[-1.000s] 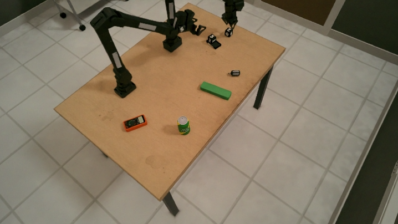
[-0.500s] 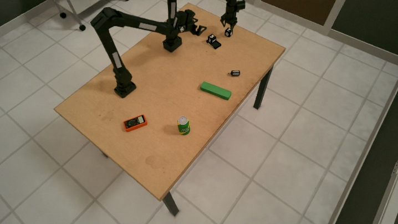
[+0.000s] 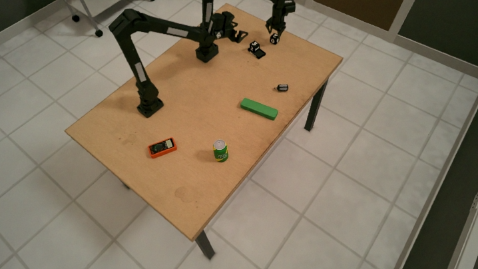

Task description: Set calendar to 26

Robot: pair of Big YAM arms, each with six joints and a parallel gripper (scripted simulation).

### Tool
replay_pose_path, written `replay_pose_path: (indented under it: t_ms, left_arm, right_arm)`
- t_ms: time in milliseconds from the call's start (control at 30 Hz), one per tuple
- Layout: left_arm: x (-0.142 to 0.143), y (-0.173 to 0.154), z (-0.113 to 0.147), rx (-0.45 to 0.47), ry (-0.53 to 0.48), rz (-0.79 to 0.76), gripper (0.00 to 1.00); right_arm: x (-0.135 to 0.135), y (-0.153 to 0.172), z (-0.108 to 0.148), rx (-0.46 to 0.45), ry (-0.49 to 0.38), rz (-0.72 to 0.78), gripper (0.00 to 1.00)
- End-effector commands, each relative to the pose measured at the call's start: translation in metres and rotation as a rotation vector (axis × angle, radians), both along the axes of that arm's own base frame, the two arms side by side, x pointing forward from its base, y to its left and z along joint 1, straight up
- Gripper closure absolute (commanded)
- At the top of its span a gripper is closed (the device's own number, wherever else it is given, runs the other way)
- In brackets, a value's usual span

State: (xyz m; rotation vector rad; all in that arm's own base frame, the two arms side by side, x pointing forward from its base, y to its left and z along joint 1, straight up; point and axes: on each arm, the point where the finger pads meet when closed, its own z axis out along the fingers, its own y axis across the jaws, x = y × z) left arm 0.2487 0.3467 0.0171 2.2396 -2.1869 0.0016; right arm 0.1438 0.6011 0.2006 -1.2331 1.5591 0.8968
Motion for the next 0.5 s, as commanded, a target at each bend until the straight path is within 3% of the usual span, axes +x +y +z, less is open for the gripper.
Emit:
replay_pose_path:
  t_ms: [0,467]
  left_arm:
    - [0.008,0.010,-0.009,0.010,-0.009,0.008,0.31]
    - [0.007,0.008,-0.028,0.007,-0.007,0.008,0.31]
  right_arm:
    - [0.006,0.013,0.018,0.040,-0.009,-0.006,0.00]
    - [0.006,0.013,0.018,0.040,-0.009,-0.006,0.00]
